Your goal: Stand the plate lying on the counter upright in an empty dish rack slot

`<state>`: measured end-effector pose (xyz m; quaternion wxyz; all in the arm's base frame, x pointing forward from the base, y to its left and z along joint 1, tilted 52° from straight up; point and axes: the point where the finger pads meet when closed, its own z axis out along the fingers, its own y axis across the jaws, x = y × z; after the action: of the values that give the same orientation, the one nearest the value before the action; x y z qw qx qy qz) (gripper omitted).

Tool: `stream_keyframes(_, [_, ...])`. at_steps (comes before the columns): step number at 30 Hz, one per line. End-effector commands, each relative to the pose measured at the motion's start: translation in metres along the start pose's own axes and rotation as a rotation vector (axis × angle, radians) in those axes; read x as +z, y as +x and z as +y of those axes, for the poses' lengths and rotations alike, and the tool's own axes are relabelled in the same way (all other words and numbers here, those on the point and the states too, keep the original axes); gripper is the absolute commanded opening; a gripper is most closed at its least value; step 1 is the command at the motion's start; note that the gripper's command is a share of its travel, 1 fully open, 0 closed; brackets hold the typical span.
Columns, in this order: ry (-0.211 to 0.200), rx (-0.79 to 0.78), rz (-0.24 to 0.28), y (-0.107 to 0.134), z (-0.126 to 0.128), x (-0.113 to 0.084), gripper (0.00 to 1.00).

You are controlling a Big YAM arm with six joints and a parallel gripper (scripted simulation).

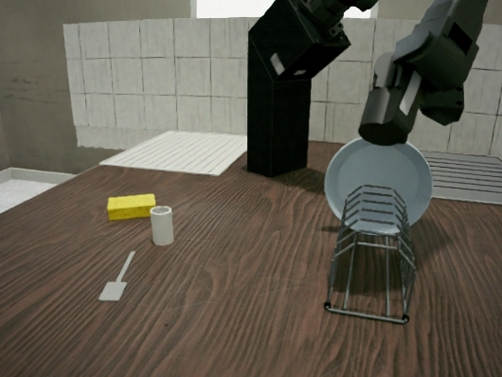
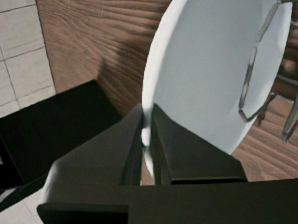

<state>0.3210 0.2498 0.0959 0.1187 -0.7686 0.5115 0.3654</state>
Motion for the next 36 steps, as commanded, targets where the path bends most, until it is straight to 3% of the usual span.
stream_keyframes(1, [0.001, 0.004, 0.001, -0.0026, -0.0023, 0.0012, 0.00])
stream_keyframes(14, [0.001, 0.004, 0.001, -0.0026, -0.0023, 0.0012, 0.00])
stream_keyframes(15, [0.001, 0.004, 0.001, -0.0026, -0.0023, 0.0012, 0.26])
stream_keyframes(36, [0.002, -0.003, 0.001, -0.0030, -0.0023, 0.0007, 0.26])
